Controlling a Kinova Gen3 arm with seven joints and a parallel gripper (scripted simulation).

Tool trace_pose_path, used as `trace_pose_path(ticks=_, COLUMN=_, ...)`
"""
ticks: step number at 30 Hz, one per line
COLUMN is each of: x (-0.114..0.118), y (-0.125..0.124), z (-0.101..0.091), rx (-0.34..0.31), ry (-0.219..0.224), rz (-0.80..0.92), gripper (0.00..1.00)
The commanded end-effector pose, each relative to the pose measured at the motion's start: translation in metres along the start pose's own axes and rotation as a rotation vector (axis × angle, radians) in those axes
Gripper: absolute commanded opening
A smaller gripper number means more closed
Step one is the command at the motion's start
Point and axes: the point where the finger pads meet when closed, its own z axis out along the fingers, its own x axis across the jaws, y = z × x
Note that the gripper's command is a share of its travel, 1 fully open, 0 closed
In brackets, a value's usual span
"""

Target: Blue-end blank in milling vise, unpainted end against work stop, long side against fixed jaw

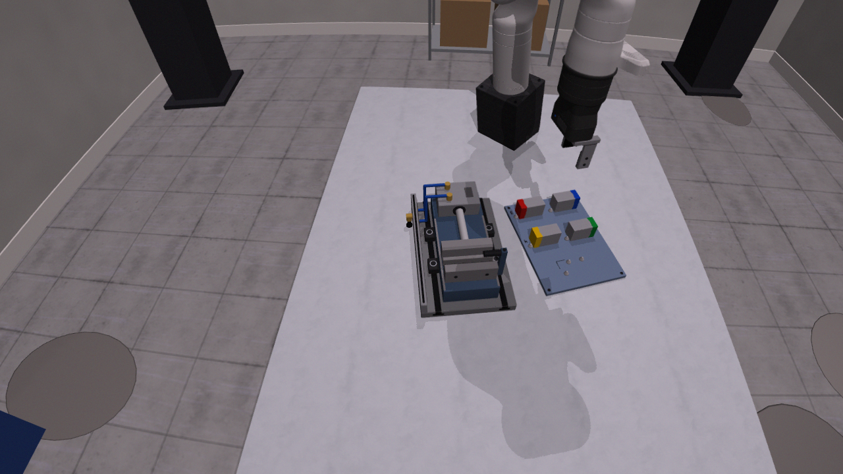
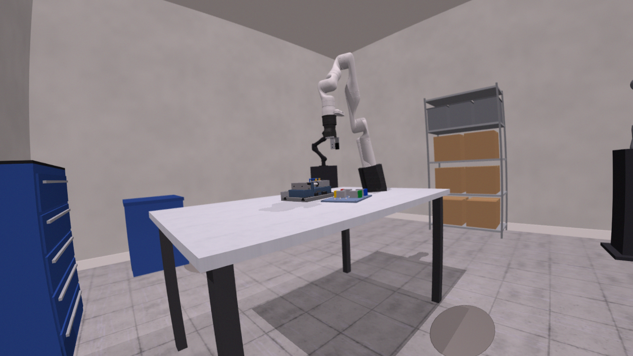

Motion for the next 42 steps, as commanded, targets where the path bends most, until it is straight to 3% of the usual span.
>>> trace_pose_path(ticks=1, x=-0.002, y=-0.006, z=-0.006, rx=0.000, ry=0.016, rz=-0.005, gripper=1.00)
trace_pose_path(ticks=16, x=-0.040, y=-0.038, z=-0.024, rx=0.000, ry=0.016, rz=-0.005, gripper=1.00)
trace_pose_path(ticks=19, x=-0.038, y=-0.032, z=-0.020, rx=-0.003, ry=0.009, rz=0.008, gripper=1.00)
trace_pose_path(ticks=33, x=-0.069, y=-0.066, z=-0.042, rx=0.001, ry=0.016, rz=-0.005, gripper=1.00)
trace_pose_path(ticks=42, x=-0.065, y=-0.061, z=-0.038, rx=-0.001, ry=0.013, rz=0.001, gripper=1.00)
